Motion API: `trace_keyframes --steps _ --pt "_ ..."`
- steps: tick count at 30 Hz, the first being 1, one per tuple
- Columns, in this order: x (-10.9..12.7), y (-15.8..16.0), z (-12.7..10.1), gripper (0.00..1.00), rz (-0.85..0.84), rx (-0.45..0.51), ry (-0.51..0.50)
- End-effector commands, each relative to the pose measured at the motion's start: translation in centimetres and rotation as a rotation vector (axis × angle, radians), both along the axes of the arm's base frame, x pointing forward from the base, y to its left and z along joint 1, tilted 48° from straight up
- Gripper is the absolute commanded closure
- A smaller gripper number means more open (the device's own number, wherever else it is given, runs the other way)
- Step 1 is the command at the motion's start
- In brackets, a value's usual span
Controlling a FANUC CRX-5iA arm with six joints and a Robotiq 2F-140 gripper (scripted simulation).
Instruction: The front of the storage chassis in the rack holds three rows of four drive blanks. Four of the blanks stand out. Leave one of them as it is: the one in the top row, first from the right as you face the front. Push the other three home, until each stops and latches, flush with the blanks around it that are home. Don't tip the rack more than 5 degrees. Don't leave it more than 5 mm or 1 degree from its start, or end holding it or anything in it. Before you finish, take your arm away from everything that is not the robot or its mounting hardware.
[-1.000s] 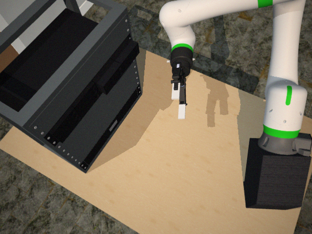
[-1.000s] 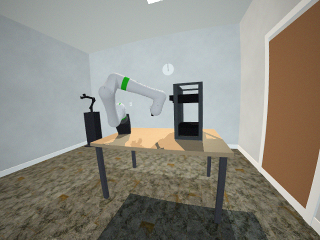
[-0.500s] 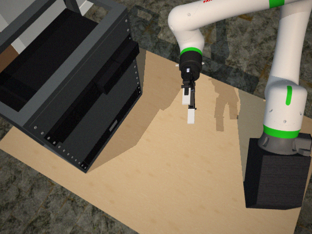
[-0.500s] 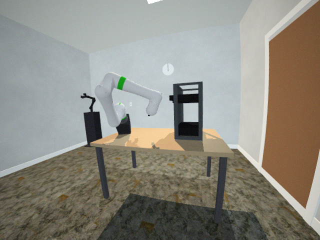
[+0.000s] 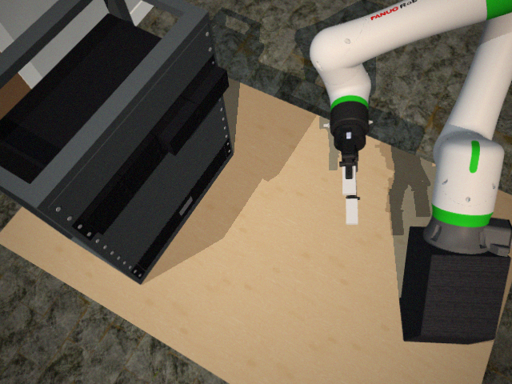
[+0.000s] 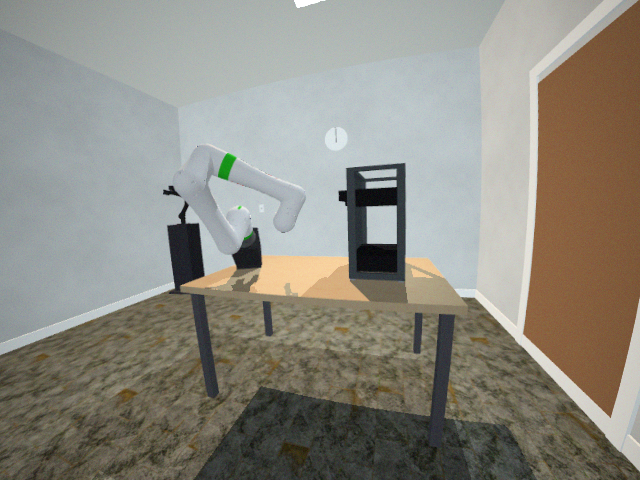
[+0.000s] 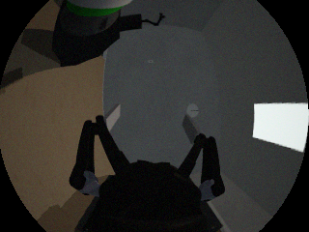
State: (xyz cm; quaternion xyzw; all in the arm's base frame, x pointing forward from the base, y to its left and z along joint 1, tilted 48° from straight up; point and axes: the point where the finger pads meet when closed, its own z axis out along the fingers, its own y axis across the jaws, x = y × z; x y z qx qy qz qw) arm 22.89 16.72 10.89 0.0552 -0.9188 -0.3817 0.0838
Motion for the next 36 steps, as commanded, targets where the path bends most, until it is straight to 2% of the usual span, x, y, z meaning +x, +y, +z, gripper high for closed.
trace_keyframes --steps 1,12,22,24,36 --pt "-0.1 0.0 0.0 0.0 0.0 0.0 -0.004" --pt "0.6 0.5 -0.4 0.0 -0.013 -0.003 -0.015" --pt "4.0 2.7 -2.2 0.0 -0.079 -0.016 -0.068" --pt "4.0 2.7 -2.2 0.0 -0.079 -0.016 -0.068" --pt "12.1 7.7 -6.1 0.0 -0.258 -0.045 -0.199"
